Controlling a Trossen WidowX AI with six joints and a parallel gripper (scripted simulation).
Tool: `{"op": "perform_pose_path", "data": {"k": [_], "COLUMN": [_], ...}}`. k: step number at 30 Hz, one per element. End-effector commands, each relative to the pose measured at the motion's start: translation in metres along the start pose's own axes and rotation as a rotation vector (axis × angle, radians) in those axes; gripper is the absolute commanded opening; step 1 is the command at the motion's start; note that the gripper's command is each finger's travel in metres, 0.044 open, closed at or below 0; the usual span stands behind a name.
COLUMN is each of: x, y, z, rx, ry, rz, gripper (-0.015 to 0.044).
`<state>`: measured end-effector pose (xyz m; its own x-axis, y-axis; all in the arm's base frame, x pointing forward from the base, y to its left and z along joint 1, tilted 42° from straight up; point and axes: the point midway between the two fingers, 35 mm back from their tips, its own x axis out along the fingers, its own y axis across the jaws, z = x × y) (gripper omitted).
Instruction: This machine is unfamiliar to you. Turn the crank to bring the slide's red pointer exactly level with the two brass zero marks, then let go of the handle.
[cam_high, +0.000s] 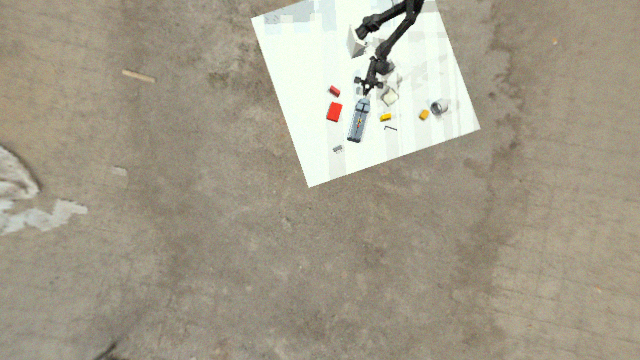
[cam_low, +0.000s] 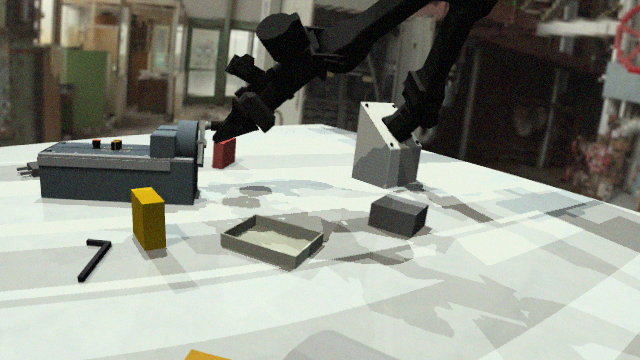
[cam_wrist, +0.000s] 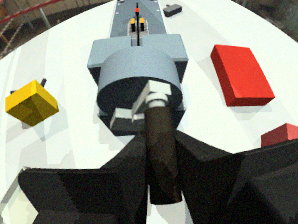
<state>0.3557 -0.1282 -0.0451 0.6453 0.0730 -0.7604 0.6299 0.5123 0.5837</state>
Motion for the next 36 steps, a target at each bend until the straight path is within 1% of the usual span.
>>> {"op": "perform_pose_path", "data": {"k": [1, 36], "x": [0.0026, 0.0094], "y": [-0.0085, -0.0157], "z": [-0.0028, -0.0093], "rx": [0.006, 0.007], "ry": [0.004, 0.004], "rz": [-0.022, -0.022], "gripper": [0.0, 0.0]}}
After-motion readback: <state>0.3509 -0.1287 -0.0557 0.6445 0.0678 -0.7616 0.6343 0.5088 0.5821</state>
